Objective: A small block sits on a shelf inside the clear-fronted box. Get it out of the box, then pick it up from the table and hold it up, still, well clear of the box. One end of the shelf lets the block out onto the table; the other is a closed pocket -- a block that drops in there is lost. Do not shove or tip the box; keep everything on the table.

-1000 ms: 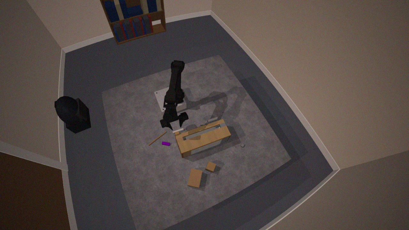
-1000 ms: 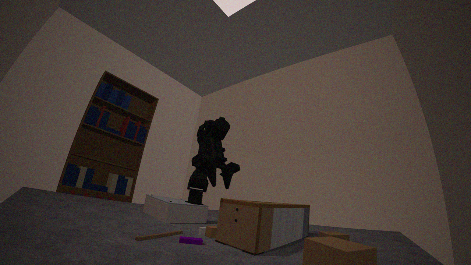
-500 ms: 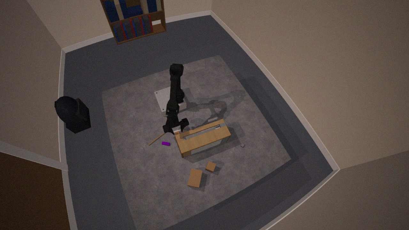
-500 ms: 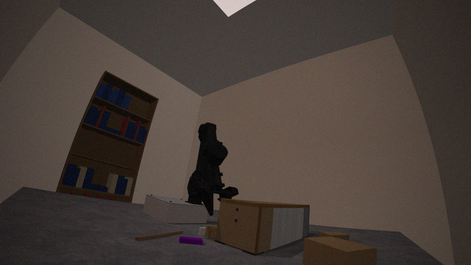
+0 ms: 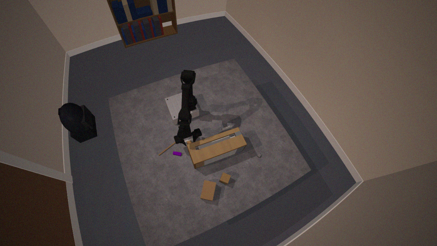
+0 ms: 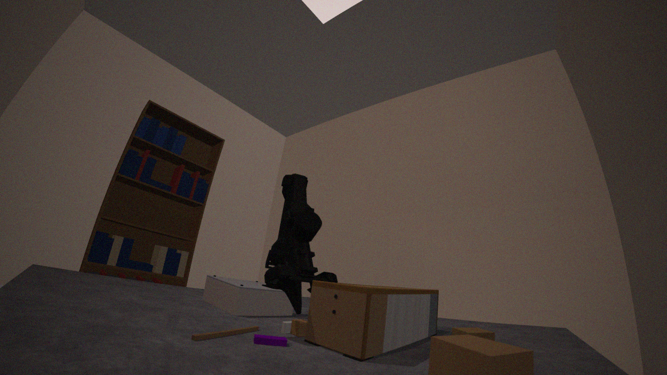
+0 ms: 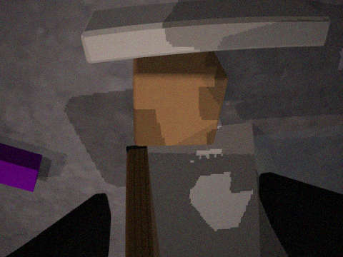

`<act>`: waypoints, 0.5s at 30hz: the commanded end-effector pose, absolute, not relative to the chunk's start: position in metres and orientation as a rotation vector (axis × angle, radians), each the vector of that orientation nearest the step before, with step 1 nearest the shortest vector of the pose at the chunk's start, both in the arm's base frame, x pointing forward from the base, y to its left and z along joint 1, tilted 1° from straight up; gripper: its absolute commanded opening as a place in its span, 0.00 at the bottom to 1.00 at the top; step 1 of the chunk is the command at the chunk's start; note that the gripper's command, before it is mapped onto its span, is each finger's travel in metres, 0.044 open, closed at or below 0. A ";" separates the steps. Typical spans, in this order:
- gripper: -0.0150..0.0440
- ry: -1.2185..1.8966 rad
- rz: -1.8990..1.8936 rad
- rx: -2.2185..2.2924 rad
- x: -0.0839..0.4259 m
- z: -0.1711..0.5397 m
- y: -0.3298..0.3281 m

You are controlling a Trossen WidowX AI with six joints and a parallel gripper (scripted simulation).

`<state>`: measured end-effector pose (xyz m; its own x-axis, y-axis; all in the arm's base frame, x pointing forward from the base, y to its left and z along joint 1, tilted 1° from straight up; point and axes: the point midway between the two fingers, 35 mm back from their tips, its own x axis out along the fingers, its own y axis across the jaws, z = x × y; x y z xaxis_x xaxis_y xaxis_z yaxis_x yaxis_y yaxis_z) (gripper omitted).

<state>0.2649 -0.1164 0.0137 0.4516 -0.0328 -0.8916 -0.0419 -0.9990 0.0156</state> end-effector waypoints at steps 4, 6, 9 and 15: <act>0.74 0.068 1.650 -2.652 0.262 -0.002 -0.115; 0.74 0.068 1.650 -2.652 0.262 -0.005 -0.116; 0.74 0.068 1.651 -2.652 0.262 -0.010 -0.116; 0.74 0.068 1.651 -2.651 0.261 -0.019 -0.115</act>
